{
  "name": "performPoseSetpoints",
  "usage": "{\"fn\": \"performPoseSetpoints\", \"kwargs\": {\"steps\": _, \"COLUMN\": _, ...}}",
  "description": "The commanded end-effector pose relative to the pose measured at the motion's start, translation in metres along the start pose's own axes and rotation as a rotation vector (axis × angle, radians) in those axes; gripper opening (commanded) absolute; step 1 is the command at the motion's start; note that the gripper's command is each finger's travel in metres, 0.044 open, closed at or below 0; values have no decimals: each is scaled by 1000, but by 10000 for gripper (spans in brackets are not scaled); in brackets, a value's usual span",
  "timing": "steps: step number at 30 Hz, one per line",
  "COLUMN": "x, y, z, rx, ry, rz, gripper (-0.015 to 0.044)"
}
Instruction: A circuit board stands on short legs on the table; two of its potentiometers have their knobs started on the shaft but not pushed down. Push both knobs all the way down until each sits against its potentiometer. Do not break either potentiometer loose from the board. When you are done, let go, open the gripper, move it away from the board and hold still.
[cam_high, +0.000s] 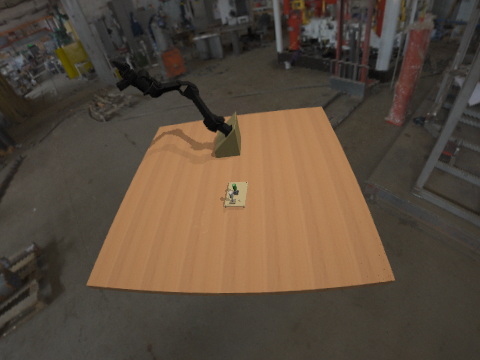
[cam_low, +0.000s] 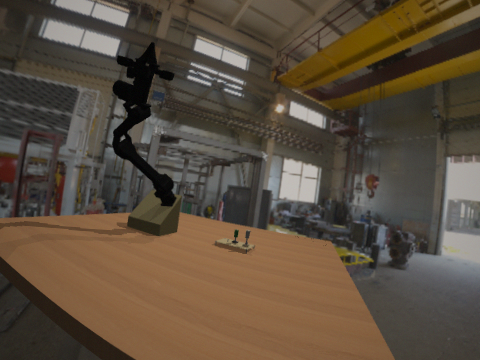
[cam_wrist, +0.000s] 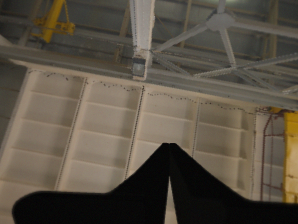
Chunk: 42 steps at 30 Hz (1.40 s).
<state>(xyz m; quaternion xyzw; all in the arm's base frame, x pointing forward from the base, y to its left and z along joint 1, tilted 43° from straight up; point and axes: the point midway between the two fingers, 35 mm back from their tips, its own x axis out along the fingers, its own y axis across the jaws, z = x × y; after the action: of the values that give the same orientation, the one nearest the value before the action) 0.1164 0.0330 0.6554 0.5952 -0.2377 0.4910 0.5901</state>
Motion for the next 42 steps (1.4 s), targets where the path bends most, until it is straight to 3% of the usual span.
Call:
{"fn": "performPoseSetpoints", "kwargs": {"steps": 1, "x": 6, "y": -34, "z": 22, "rx": -10, "ry": -70, "rz": -77, "gripper": 0}}
{"fn": "performPoseSetpoints", "kwargs": {"steps": 22, "x": -11, "y": -216, "z": 76, "rx": 20, "ry": -256, "rz": -547, "gripper": 0}}
{"fn": "performPoseSetpoints", "kwargs": {"steps": 42, "x": -81, "y": -365, "z": 99, "rx": -98, "ry": -355, "rz": -1034, "gripper": 0}}
